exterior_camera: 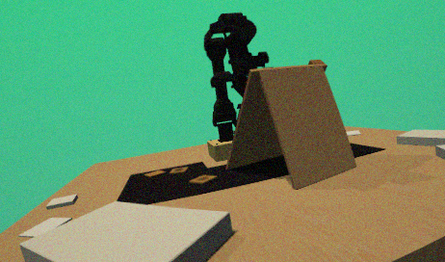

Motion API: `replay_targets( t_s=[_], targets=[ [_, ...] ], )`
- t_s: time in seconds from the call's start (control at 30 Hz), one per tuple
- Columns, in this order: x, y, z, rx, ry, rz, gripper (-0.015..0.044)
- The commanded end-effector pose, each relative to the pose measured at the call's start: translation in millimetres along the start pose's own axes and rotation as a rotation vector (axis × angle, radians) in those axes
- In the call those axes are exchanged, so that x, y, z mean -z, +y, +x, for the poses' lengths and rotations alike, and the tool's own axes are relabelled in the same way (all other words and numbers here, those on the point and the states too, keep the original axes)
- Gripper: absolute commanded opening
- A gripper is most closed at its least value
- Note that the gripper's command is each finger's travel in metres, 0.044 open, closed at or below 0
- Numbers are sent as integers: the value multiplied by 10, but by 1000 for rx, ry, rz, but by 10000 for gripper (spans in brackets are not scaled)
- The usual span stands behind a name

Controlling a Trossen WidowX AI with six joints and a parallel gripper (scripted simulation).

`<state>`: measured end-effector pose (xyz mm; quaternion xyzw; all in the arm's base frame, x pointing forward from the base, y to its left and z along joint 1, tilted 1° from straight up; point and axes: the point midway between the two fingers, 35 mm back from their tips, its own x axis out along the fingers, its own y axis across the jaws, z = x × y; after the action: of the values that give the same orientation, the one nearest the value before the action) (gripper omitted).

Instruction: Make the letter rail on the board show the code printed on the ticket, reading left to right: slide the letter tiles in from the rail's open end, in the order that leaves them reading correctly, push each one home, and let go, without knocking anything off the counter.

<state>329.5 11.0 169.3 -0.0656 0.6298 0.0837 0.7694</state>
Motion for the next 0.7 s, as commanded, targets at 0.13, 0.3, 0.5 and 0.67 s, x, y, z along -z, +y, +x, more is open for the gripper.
replay_targets(
  t_s=[0.13, 0.3, 0.5, 0.67],
  targets=[
    [-26, -10, 52, 4, 5, 1, 0],
    [-43, -14, 70, 4, 5, 1, 0],
    [-62, -17, 92, 4, 5, 1, 0],
    [-79, -19, 111, 4, 5, 1, 0]
  ],
)
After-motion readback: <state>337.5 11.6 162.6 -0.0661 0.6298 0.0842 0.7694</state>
